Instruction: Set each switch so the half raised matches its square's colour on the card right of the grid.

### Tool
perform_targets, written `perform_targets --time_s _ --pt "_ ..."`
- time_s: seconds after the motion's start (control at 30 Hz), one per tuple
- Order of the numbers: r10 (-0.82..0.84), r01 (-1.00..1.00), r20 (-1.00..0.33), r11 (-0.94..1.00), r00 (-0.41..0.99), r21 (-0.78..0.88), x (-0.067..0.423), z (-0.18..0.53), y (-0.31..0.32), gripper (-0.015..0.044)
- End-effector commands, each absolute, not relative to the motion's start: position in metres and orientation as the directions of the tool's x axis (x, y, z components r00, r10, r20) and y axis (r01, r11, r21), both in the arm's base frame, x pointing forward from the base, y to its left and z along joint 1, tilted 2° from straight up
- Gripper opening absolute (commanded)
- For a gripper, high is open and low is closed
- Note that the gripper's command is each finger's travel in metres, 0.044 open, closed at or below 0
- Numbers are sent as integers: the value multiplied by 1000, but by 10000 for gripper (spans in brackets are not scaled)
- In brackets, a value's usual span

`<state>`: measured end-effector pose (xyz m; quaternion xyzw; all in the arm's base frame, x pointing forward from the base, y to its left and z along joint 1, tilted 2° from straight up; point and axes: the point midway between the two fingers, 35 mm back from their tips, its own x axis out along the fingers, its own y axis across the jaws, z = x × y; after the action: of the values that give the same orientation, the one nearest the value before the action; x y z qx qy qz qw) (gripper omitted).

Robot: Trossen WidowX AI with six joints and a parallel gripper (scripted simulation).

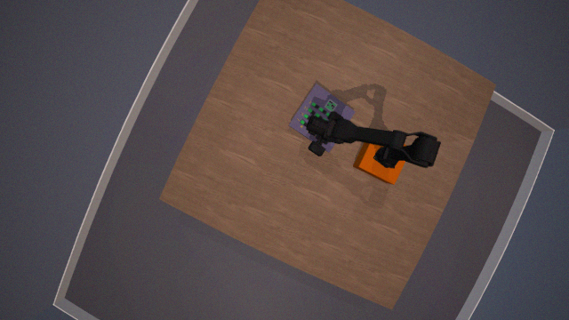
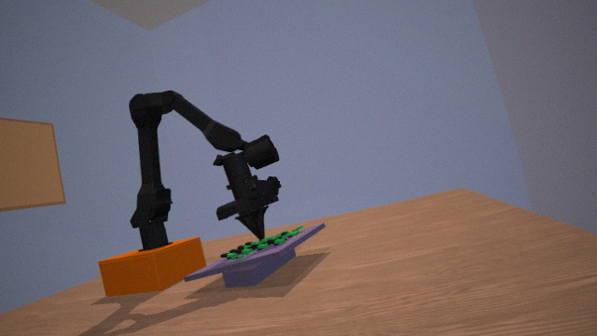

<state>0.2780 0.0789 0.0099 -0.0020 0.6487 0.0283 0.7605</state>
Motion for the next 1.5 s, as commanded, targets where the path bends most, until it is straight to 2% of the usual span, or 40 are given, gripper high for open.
perform_targets --time_s 0.0,0.27,0.47,0.63,0.87,1.1,1.47 --pt "38 -41 -986 999 161 32 279 9 79 0" --pt "41 -45 -987 998 157 34 278 11 79 0" --pt "37 -41 -990 999 136 32 272 73 76 0" --pt "37 -41 -990 999 136 32 272 73 74 0" --pt "31 -41 -990 999 138 26 293 74 13 0" --pt "30 -41 -993 999 112 26 298 39 14 0" --pt "30 -41 -993 999 112 26 300 28 14 0"
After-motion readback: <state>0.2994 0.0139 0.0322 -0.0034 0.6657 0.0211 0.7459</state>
